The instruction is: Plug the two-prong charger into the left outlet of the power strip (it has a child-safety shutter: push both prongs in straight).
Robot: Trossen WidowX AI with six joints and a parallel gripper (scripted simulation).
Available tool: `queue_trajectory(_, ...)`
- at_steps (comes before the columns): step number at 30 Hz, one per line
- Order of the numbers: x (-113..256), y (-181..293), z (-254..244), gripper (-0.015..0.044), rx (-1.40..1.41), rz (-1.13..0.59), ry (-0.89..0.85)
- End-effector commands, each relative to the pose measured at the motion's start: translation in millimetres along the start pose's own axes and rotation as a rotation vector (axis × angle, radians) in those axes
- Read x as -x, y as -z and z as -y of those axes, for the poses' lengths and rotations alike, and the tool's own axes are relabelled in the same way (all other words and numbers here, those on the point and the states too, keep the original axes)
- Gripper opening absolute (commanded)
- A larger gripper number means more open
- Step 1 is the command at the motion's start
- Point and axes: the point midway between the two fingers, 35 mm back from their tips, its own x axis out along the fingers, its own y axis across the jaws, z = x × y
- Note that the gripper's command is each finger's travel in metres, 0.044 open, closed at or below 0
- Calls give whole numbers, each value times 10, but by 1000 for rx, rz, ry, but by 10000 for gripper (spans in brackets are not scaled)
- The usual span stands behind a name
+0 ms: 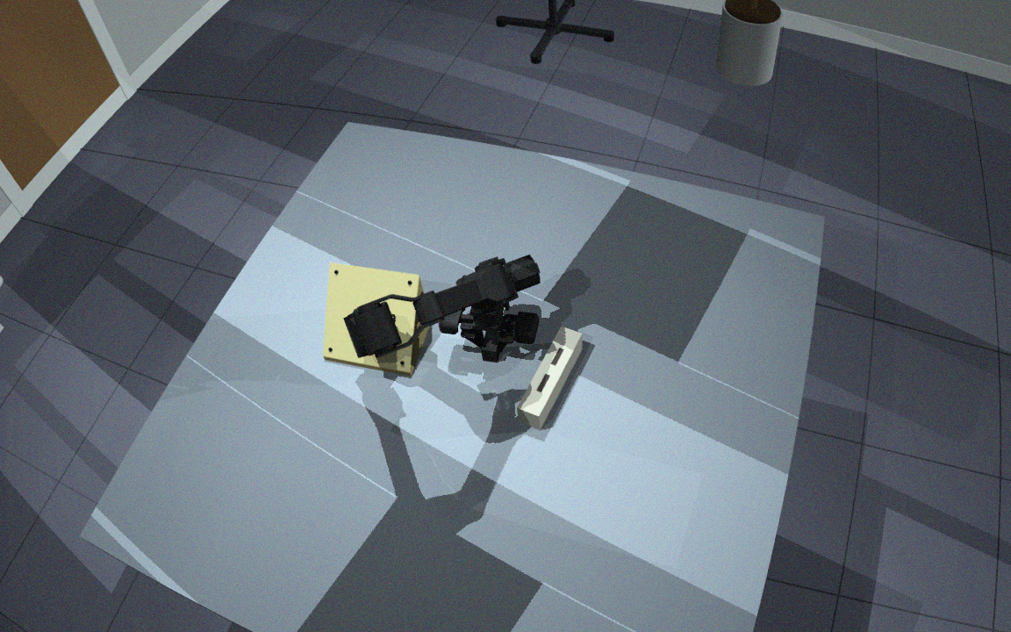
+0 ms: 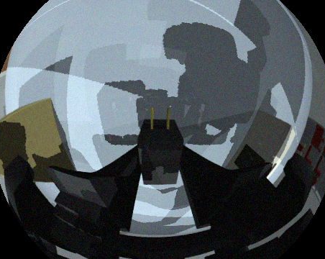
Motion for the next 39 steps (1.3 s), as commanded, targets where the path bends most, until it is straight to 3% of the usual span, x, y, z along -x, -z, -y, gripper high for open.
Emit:
queue_trajectory(1, 1, 1, -1, 125, -1, 0, -1)
queue_trajectory(4, 1, 1, -1, 105, -1, 0, -1)
queue_trajectory(8, 71, 2, 5, 0, 0, 1, -1)
queue_trajectory(19, 532, 52, -1, 0, 4, -3, 0)
queue_trajectory(39, 471, 40, 33, 0, -271, 9, -13)
